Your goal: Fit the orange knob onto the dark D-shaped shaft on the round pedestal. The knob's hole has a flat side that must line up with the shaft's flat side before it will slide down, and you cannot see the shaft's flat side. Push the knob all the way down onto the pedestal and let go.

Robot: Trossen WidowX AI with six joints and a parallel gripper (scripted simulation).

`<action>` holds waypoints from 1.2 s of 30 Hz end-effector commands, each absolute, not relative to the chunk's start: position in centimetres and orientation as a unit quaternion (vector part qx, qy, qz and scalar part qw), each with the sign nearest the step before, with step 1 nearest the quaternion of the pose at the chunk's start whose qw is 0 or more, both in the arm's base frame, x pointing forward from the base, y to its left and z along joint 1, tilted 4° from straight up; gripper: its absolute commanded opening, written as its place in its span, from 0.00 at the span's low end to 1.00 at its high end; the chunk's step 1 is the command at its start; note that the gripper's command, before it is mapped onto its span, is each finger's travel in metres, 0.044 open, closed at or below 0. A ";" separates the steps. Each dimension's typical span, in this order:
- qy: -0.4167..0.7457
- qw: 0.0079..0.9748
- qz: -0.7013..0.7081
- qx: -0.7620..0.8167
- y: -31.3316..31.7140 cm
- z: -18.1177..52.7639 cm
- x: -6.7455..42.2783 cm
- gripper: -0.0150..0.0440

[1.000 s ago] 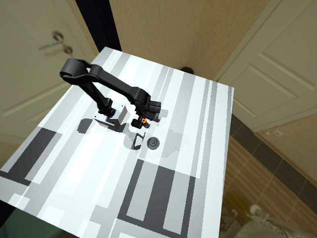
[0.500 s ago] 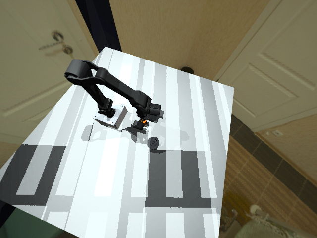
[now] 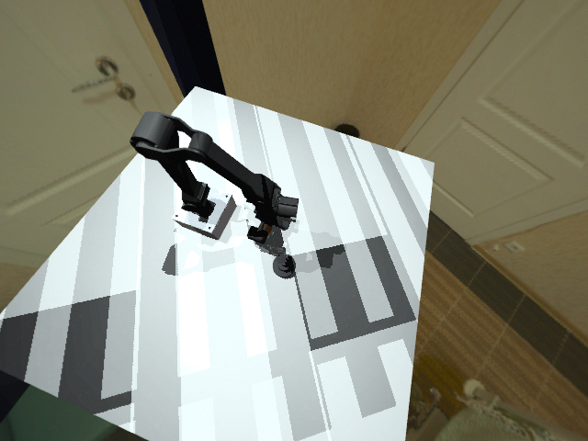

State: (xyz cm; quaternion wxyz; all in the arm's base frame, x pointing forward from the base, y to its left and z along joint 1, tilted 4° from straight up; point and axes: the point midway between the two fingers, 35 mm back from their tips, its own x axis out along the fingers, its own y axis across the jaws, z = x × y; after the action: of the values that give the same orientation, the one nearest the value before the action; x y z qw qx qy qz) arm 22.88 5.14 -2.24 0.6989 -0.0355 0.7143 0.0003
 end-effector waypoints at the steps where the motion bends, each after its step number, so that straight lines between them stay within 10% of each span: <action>1: 0.715 0.698 0.000 -0.039 5.0 -2.9 22.7 1.00; 19: 0.716 0.697 0.000 -0.039 4.8 -5.5 22.4 1.00; 28: 0.716 0.697 0.000 -0.039 4.8 -5.5 22.4 0.60; 36: 0.716 0.697 0.000 -0.039 4.8 -5.5 22.4 0.48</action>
State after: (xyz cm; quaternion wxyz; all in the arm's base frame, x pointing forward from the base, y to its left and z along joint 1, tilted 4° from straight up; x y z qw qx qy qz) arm 22.39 4.78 -5.45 0.6973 -0.0370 0.7158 -0.0012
